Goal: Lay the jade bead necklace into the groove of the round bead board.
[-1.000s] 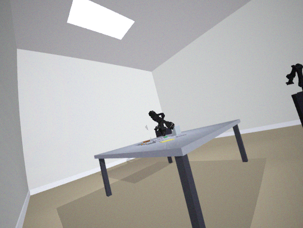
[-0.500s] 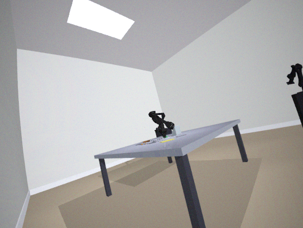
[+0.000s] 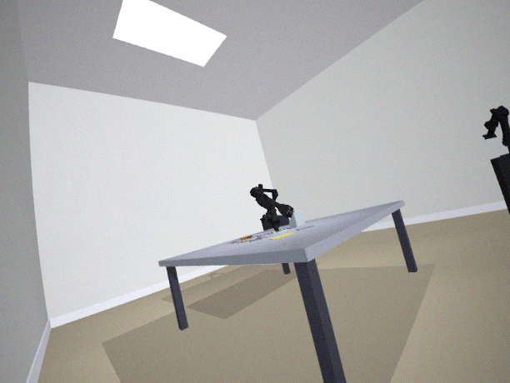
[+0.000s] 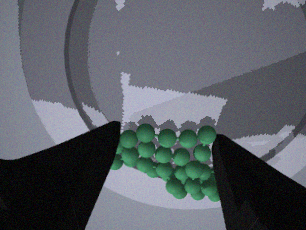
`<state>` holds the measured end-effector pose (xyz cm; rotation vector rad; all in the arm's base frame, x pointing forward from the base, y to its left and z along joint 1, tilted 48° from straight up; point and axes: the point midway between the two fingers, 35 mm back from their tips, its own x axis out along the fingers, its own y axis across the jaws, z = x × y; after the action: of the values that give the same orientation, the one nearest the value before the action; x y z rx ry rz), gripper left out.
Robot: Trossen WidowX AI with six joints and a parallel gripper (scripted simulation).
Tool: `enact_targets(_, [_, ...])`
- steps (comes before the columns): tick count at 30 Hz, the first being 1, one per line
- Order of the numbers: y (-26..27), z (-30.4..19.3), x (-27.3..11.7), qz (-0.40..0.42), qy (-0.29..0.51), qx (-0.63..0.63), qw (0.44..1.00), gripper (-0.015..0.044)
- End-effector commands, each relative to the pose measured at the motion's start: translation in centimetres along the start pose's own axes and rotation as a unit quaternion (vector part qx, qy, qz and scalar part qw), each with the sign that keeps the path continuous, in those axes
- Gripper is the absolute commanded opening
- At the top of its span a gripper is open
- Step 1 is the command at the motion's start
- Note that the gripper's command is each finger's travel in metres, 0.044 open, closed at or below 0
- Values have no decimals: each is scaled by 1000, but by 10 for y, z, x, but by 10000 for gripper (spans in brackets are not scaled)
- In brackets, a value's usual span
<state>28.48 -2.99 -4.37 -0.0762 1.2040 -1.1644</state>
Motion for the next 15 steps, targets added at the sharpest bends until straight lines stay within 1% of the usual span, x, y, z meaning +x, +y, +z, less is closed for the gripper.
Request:
enact_targets(1, [0,0,-1,1,0,0,1000,227])
enact_targets(15, [0,0,-1,1,0,0,1000,134])
